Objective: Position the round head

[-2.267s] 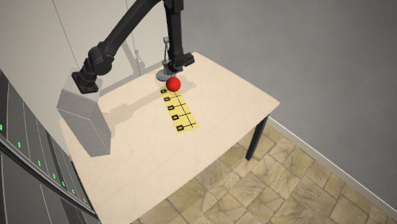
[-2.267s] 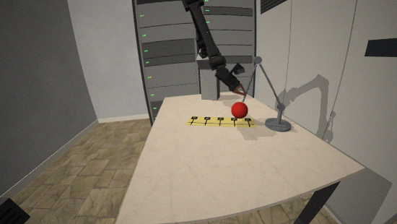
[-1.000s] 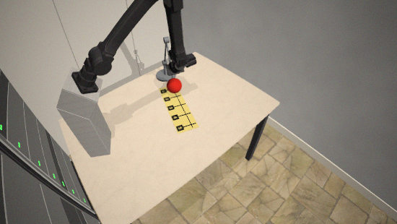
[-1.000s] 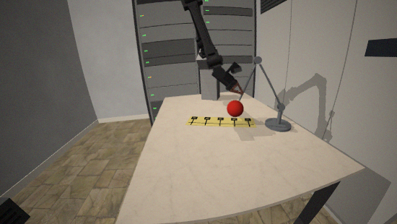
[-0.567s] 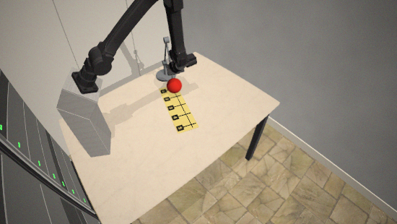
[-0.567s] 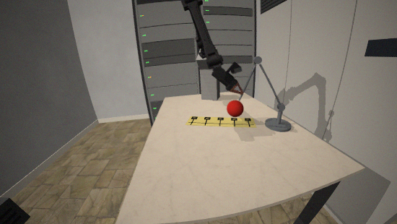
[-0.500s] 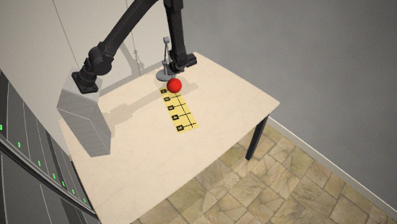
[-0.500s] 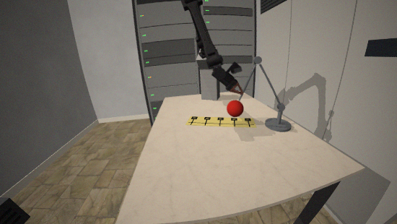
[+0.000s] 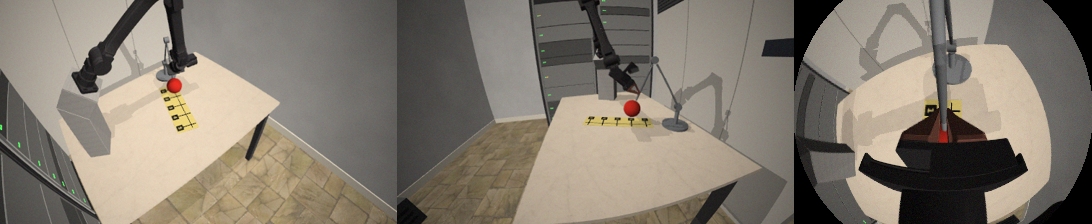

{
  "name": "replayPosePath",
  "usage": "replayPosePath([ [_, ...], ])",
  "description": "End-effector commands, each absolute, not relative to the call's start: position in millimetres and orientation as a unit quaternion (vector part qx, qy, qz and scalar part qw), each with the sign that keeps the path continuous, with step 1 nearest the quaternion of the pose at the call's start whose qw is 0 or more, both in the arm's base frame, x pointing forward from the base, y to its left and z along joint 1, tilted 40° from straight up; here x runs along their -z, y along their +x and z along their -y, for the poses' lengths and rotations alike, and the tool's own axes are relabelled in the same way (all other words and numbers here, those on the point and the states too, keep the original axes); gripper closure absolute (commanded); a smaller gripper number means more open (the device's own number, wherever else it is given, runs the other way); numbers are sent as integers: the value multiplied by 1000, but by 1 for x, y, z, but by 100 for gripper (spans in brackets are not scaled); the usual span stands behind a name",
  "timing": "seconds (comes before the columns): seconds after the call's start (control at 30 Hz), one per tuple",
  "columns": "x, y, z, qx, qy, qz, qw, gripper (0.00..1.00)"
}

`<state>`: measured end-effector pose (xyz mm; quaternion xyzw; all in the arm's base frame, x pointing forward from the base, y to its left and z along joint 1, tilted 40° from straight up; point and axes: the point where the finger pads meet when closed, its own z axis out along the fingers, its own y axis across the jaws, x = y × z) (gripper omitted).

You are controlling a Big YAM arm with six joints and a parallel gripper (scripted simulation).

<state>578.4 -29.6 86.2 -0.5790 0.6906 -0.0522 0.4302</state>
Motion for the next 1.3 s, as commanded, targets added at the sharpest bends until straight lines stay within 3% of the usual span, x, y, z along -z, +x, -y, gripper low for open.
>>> replayPosePath([
  [0.0, -137, 593, 53, 86, -569, -679, 456, 100],
  [0.3, -141, 596, 54, 86, -569, -679, 456, 100],
  [0.33, -138, 595, 53, 84, -570, -680, 454, 0],
  [0.8, -95, 582, 32, 56, -580, -688, 432, 0],
  [1.27, -99, 584, 41, 61, -575, -691, 434, 0],
])
